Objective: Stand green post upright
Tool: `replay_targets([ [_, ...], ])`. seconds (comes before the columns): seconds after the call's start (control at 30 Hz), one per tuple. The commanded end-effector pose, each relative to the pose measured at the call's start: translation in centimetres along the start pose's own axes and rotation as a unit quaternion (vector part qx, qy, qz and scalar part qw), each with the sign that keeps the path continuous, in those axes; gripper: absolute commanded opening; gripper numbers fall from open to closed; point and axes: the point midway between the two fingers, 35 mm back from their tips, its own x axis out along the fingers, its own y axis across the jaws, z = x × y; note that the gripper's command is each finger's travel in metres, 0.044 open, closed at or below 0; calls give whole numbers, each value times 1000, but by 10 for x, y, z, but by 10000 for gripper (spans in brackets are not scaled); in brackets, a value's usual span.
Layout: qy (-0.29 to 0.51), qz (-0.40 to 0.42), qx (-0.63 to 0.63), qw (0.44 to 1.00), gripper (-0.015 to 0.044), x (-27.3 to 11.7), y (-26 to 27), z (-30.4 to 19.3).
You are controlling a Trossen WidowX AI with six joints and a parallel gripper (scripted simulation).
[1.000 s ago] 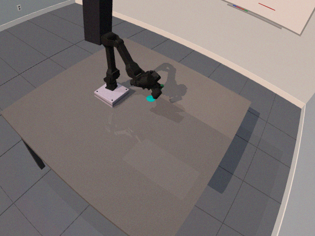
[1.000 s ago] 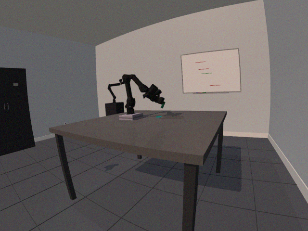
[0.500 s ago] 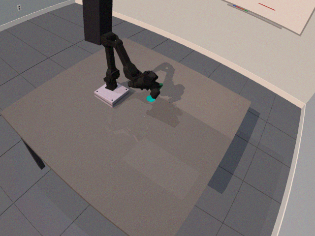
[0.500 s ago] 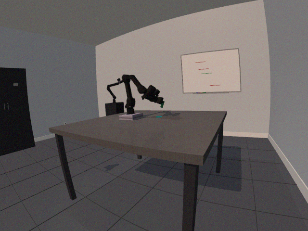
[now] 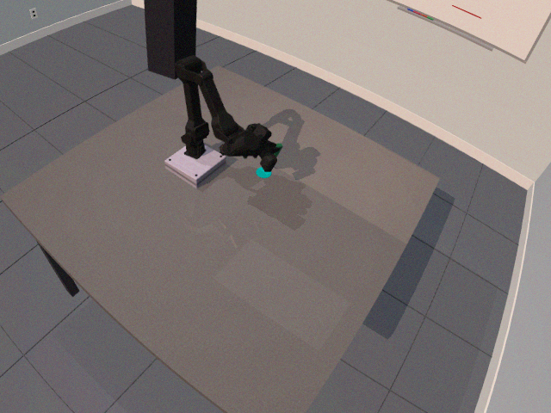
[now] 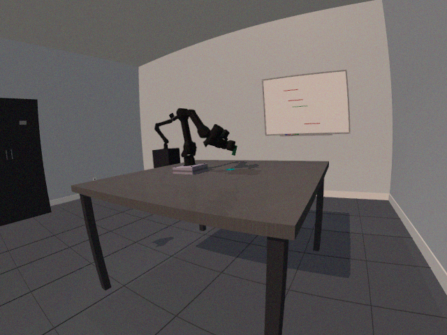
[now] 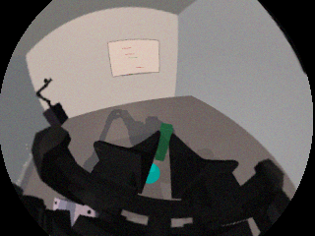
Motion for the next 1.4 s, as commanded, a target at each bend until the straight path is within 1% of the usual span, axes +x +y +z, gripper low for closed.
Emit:
replay_targets([
  [0.0,-13,4,-5,1000,23,-3,3,1],
  [1.37,-100,32,-59,993,23,-28,30,-1],
])
